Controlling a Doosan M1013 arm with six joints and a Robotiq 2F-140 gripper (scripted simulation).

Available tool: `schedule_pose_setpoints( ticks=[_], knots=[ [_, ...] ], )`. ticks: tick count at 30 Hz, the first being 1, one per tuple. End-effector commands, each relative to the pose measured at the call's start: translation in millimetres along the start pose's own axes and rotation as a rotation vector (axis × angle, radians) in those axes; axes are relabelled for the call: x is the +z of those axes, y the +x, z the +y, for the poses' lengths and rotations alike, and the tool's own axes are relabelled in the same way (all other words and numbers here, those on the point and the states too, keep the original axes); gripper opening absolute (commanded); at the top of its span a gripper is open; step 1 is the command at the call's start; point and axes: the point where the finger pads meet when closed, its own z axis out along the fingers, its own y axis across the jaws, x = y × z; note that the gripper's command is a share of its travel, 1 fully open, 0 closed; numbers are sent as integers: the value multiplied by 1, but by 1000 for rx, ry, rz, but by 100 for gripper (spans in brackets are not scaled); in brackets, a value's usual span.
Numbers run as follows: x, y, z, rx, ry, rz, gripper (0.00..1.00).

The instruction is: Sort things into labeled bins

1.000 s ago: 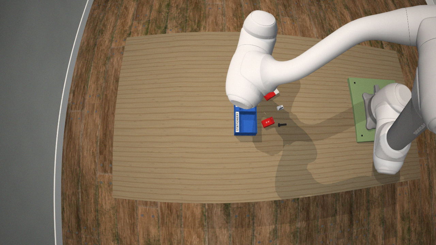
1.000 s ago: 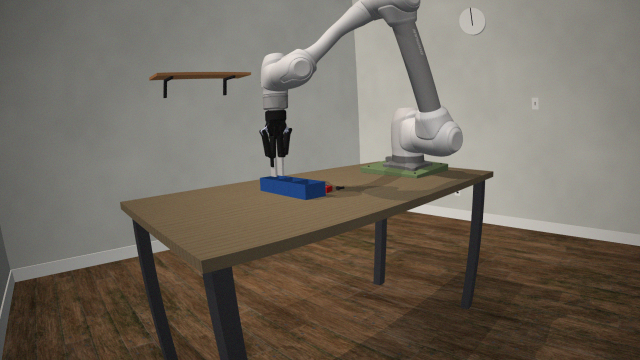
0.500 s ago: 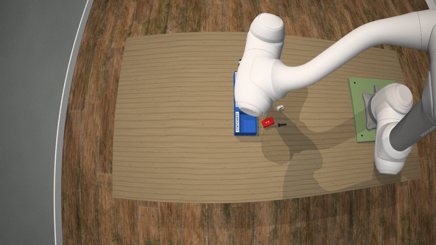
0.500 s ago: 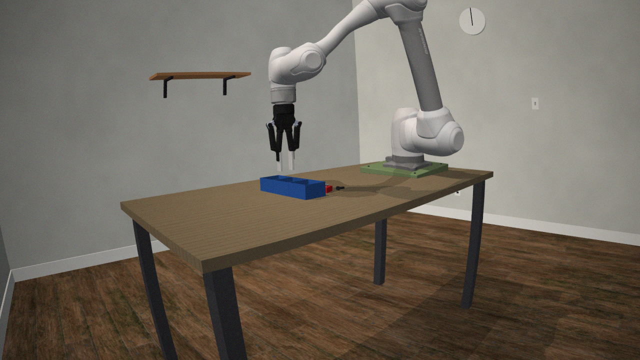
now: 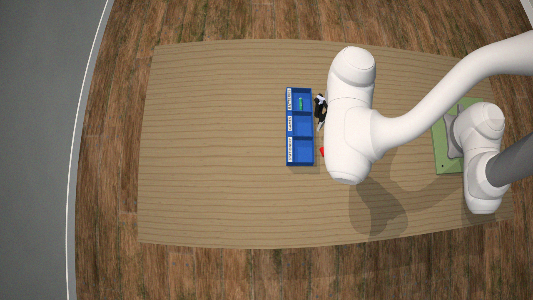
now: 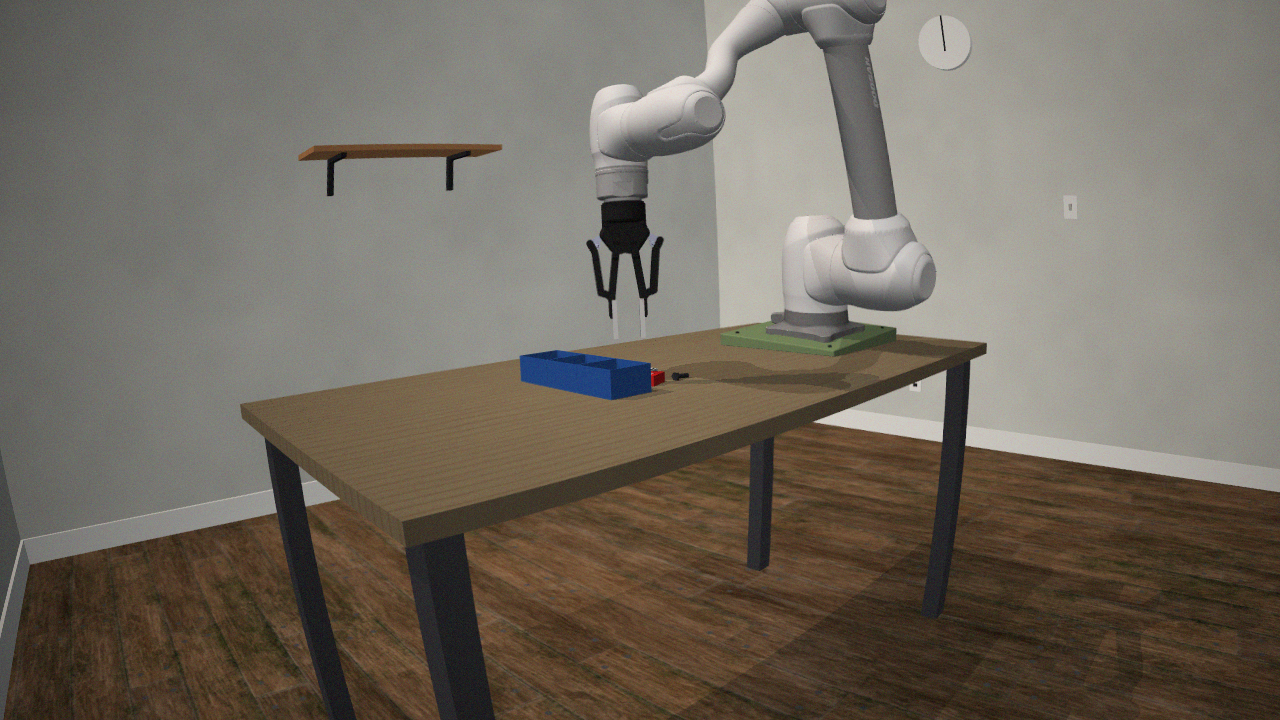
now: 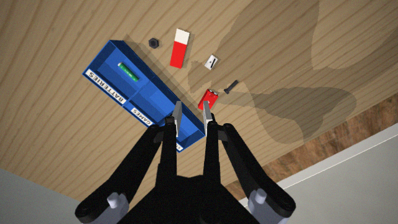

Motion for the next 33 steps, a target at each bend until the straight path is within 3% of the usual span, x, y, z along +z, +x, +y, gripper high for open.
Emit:
schedule_pose_setpoints(
  ticks=[1, 11, 33],
  knots=[
    [-2, -14, 32, 156, 9, 10, 25],
    [-2, -17, 39, 493, 22, 21, 25],
    [-2, -16, 36, 493, 22, 21, 25]
  ],
)
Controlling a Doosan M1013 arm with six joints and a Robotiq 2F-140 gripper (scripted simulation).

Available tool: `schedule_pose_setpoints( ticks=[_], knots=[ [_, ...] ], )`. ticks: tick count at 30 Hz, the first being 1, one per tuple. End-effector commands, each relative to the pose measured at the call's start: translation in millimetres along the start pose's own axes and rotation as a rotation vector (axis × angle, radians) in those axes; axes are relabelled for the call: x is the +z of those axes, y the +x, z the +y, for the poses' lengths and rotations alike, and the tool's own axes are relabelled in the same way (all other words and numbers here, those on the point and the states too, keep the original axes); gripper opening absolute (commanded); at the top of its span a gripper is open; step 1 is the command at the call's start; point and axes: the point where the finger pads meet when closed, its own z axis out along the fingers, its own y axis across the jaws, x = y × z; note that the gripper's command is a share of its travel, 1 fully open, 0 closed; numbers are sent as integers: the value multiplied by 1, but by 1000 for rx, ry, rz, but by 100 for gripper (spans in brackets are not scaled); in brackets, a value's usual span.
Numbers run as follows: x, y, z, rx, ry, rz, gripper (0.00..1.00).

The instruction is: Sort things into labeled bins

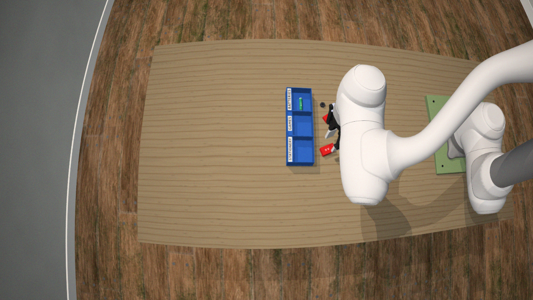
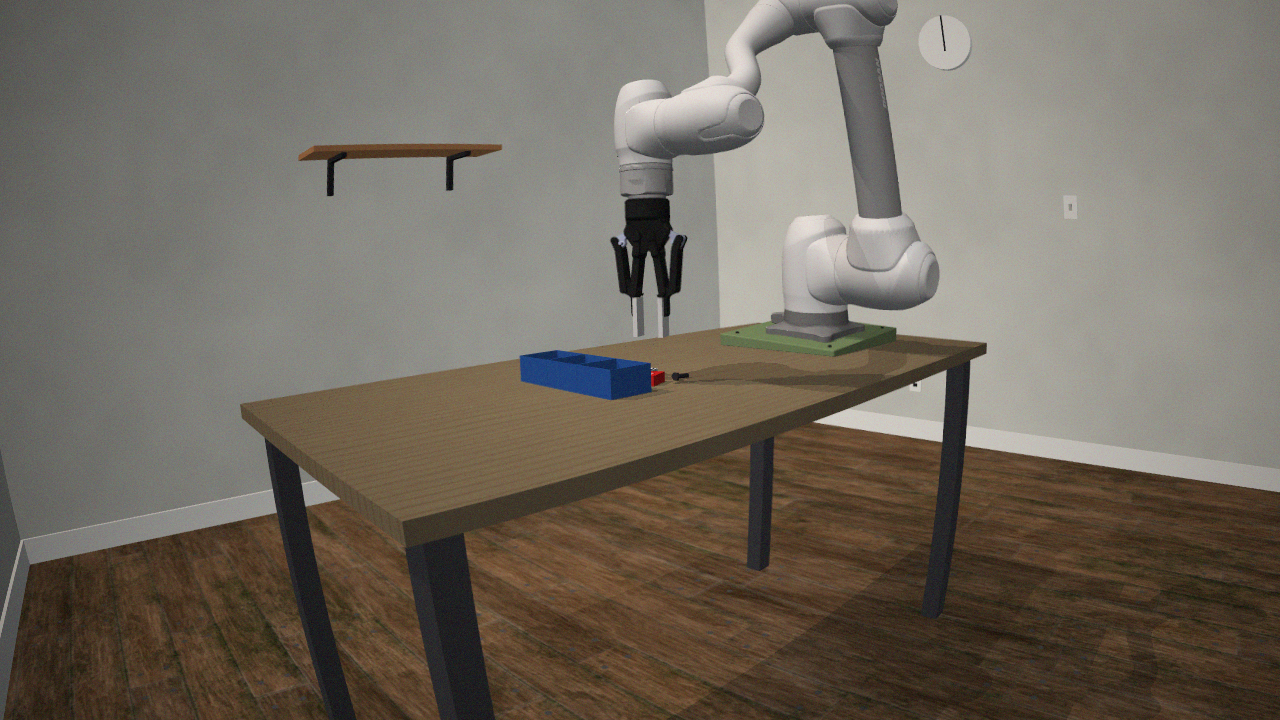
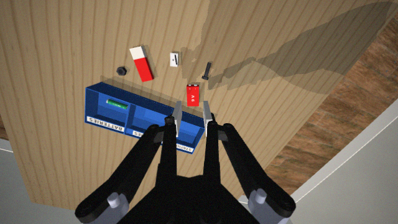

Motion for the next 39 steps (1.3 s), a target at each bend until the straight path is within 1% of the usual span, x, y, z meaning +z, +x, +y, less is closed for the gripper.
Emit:
schedule_pose_setpoints(
  ticks=[1, 14, 25, 27, 32, 39],
  knots=[
    [0, 0, 0, 0, 0, 0, 25],
    [0, 0, 0, 0, 0, 0, 25],
    [44, 0, 0, 0, 0, 0, 25],
    [44, 0, 0, 0, 0, 0, 25],
    [64, 0, 0, 0, 0, 0, 25],
    [71, 0, 0, 0, 0, 0, 25]
  ],
)
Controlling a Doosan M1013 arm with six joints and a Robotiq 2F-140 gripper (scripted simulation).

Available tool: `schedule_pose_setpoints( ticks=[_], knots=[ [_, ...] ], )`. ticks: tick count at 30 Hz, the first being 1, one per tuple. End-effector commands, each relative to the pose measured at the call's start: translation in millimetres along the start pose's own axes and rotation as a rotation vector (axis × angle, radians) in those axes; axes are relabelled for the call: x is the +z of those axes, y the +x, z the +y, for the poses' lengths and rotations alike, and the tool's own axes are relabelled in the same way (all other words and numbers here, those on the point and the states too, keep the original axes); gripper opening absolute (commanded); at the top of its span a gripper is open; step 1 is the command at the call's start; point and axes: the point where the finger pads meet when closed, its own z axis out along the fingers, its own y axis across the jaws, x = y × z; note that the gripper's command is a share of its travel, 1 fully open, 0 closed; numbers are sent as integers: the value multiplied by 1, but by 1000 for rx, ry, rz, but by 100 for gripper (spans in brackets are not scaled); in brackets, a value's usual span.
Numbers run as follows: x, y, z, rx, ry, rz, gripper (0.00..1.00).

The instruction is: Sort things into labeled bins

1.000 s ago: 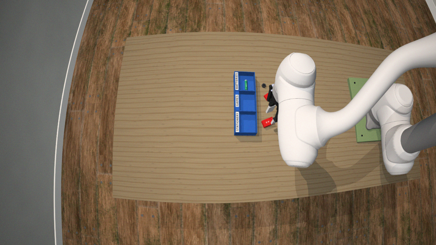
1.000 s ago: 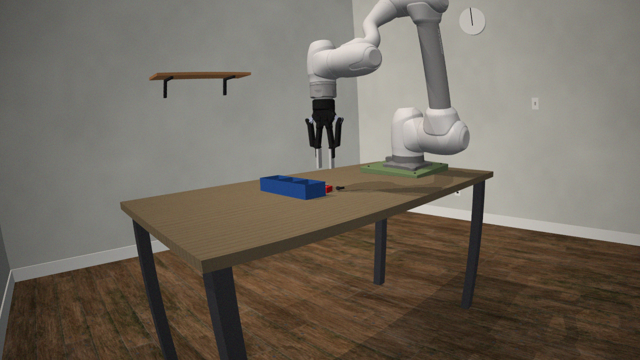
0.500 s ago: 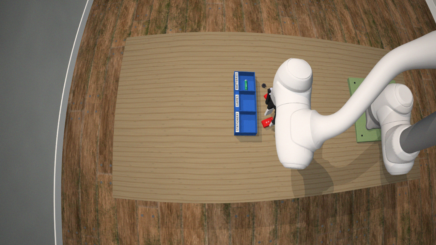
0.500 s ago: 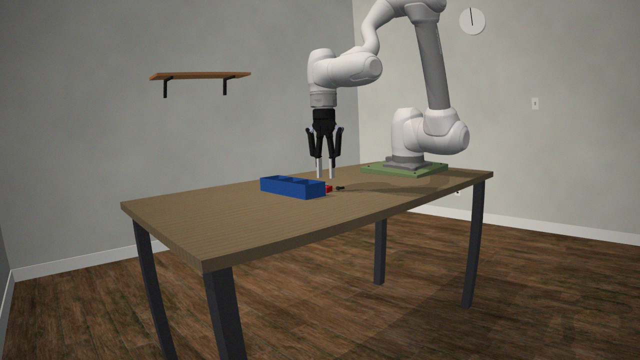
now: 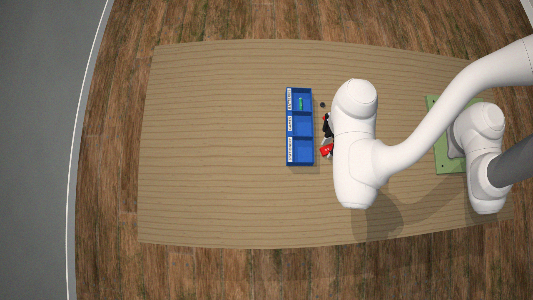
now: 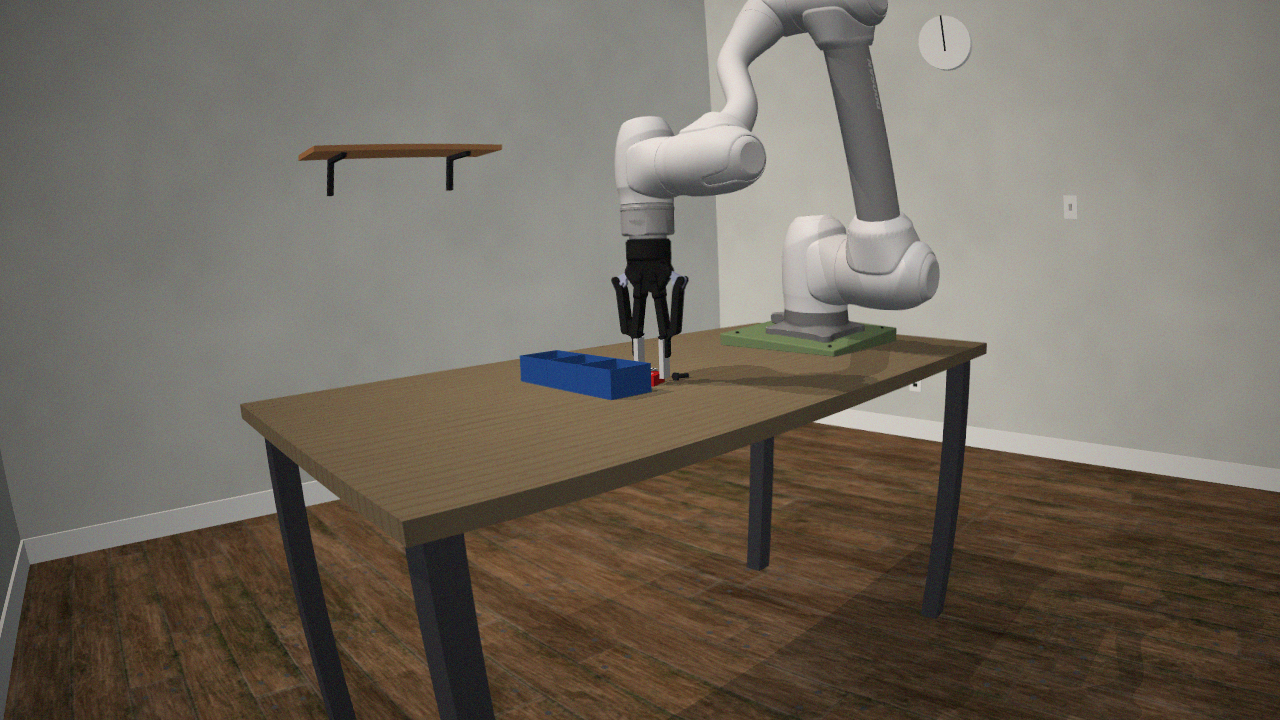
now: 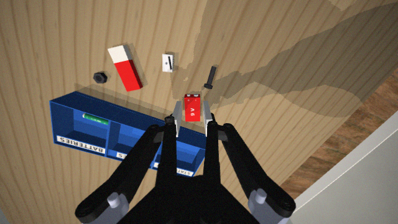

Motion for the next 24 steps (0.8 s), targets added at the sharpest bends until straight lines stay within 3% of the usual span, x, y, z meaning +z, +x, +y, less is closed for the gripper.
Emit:
schedule_pose_setpoints(
  ticks=[1, 16, 17, 24],
  knots=[
    [3, 0, 0, 0, 0, 0, 25],
    [9, 0, 0, 0, 0, 0, 25],
    [9, 0, 0, 0, 0, 0, 13],
    [9, 0, 0, 0, 0, 0, 13]
  ],
)
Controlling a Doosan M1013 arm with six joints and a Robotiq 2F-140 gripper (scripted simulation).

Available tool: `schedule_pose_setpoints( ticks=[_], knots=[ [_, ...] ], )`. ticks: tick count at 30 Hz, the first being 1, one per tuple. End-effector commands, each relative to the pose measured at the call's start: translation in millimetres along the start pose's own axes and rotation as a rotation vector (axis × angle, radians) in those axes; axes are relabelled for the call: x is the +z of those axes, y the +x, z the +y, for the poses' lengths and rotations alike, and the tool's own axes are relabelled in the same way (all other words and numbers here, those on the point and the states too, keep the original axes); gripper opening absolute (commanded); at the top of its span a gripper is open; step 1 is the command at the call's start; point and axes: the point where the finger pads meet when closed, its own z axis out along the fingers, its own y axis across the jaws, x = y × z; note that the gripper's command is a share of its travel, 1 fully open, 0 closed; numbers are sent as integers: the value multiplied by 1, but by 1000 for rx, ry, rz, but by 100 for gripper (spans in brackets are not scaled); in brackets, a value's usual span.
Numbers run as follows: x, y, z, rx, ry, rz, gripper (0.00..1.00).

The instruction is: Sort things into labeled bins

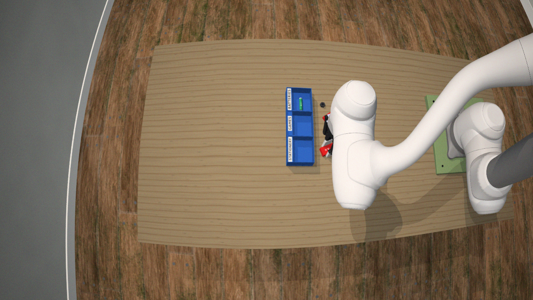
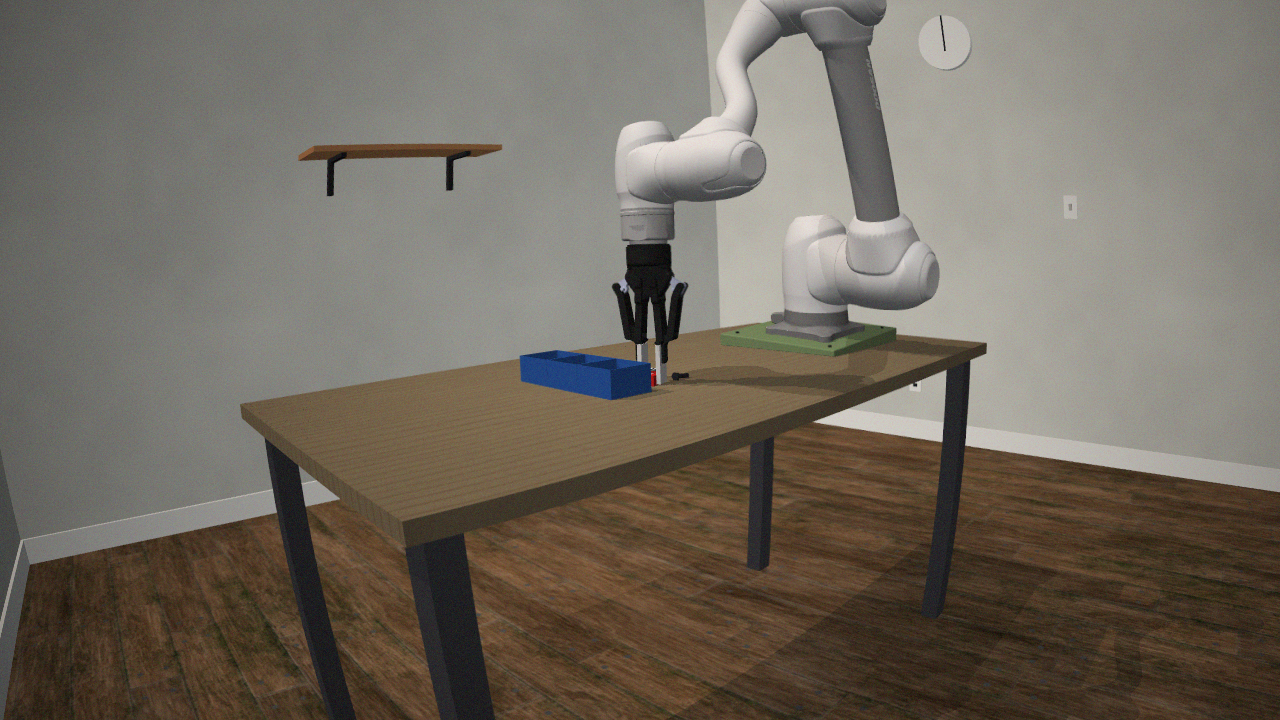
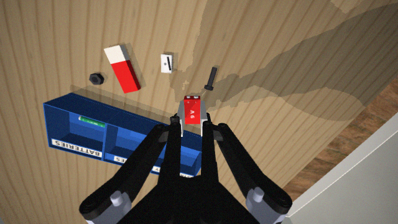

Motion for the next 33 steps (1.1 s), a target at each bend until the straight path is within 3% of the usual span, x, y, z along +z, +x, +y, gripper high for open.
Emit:
schedule_pose_setpoints(
  ticks=[1, 24, 33],
  knots=[
    [0, 0, 0, 0, 0, 0, 13],
    [0, 0, 0, 0, 0, 0, 13],
    [-23, 0, 0, 0, 0, 0, 13]
  ],
)
